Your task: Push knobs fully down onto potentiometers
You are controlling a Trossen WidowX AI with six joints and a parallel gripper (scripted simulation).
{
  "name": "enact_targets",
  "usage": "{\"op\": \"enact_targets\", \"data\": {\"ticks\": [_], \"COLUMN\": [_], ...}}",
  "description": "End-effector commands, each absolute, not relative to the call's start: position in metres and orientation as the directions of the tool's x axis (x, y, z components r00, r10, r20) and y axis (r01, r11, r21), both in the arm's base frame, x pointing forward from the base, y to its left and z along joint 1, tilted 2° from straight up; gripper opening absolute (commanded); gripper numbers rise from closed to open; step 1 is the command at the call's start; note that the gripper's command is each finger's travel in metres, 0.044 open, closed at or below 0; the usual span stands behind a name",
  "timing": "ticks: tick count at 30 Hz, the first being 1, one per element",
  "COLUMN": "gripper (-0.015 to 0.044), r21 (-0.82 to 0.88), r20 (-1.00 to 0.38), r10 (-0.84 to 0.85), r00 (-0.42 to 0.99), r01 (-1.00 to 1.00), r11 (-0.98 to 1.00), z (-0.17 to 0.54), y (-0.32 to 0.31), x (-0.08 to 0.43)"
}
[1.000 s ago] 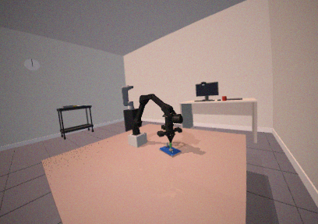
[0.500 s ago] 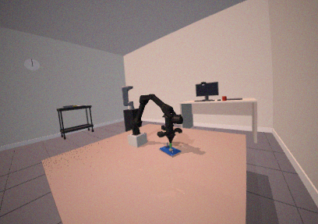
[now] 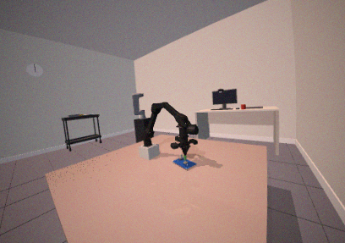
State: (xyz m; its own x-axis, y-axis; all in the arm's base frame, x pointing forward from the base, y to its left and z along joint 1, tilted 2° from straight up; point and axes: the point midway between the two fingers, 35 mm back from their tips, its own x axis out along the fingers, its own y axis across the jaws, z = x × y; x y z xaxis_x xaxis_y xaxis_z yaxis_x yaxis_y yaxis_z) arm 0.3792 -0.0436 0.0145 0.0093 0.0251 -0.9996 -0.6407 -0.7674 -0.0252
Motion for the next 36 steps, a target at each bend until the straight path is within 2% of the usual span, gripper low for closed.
{"op": "enact_targets", "data": {"ticks": [1, 36], "gripper": [0.0000, 0.0000], "r21": [-0.021, -0.021], "r20": [-1.000, -1.000], "r10": [0.021, 0.021], "r00": [0.007, 0.007], "r01": [-0.638, -0.638], "r11": [-0.769, -0.769], "z": [0.0145, 0.0080], "y": [-0.0440, -0.0439], "x": [0.3785, 0.3785]}}
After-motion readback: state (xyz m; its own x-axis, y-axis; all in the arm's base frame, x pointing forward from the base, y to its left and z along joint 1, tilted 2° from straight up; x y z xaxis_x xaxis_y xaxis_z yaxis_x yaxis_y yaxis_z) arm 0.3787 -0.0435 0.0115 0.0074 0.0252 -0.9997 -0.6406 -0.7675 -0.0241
